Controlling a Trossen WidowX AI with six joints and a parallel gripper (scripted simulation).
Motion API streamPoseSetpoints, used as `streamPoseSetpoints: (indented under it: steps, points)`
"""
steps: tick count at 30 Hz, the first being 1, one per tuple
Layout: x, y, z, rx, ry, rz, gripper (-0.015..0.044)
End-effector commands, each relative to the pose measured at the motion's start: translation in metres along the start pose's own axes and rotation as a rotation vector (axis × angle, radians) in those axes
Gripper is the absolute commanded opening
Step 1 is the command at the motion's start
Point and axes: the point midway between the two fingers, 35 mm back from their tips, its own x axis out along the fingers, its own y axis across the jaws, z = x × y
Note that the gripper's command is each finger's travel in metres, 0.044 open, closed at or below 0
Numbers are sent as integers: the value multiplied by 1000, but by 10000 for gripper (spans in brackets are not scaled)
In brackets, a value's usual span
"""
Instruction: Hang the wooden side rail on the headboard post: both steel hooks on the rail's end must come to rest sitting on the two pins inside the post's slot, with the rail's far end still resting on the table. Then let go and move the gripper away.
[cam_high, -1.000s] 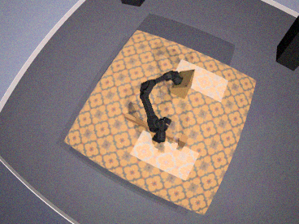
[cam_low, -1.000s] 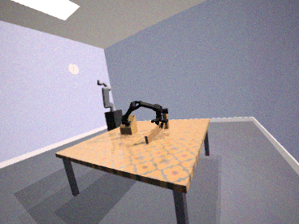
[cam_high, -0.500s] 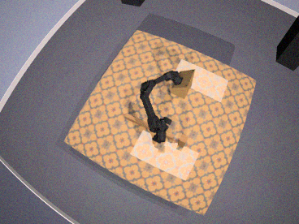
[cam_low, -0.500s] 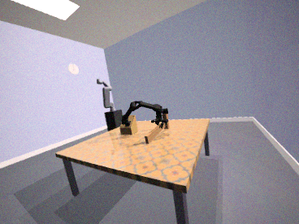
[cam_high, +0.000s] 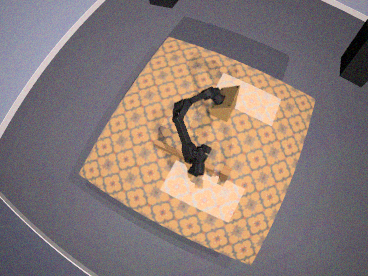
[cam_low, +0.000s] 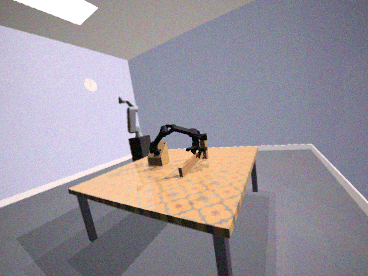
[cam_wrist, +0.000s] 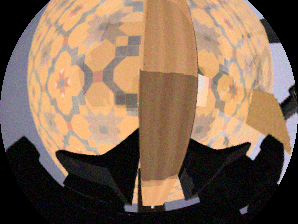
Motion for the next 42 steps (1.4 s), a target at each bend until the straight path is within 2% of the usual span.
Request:
streamPoseSetpoints:
  steps: [1, 42]
  points:
    - [-8, 3, -4, -1, 7, 17, 0]
    - [-8, 2, -8, -1, 8, 17, 0]
